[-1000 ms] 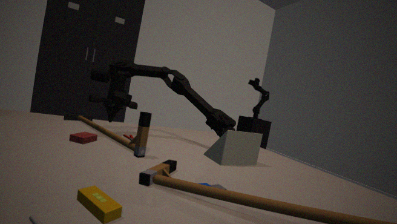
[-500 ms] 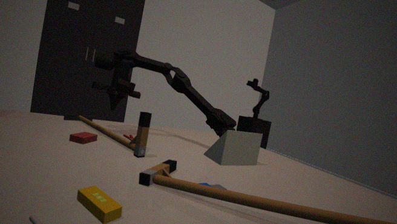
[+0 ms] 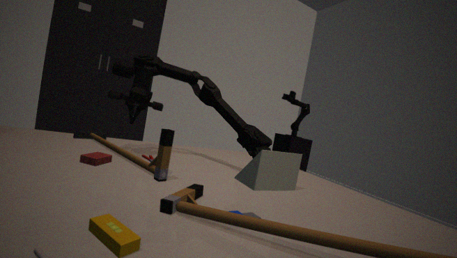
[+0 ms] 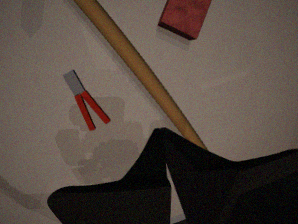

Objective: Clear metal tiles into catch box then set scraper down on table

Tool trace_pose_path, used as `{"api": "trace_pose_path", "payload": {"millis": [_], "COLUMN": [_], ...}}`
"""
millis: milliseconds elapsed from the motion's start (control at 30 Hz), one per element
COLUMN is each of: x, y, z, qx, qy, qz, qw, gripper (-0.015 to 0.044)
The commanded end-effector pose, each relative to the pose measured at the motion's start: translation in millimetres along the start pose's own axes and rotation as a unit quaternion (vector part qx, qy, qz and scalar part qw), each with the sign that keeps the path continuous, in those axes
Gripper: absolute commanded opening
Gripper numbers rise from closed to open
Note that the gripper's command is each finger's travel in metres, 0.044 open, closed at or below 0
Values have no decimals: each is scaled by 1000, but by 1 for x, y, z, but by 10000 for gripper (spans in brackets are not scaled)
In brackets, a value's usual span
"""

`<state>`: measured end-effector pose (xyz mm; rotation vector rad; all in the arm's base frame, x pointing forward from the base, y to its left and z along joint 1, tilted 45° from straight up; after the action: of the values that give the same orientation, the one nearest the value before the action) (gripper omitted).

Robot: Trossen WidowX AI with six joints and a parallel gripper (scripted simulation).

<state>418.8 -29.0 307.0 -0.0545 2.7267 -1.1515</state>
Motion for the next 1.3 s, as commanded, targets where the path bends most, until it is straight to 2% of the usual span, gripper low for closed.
{"api": "trace_pose_path", "payload": {"millis": [0, 633, 1267], "x": [2, 10, 19], "y": [0, -1, -2], "z": [-1, -13, -25], "qx": [5, 11, 10], "qy": [0, -16, -34], "qz": [53, 284, 498], "qw": [999, 959, 866], "gripper": [0, 0, 0]}}
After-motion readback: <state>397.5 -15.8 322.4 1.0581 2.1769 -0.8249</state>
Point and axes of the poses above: the point midway between the two fingers, 35 mm back from their tips, its own z axis out along the fingers, its own x axis across the jaws, y = z × x, the point moved 7 cm from there along -z, back along the fingers, and after that the axes turned 6 degrees about -z, right-handed, at the moved point
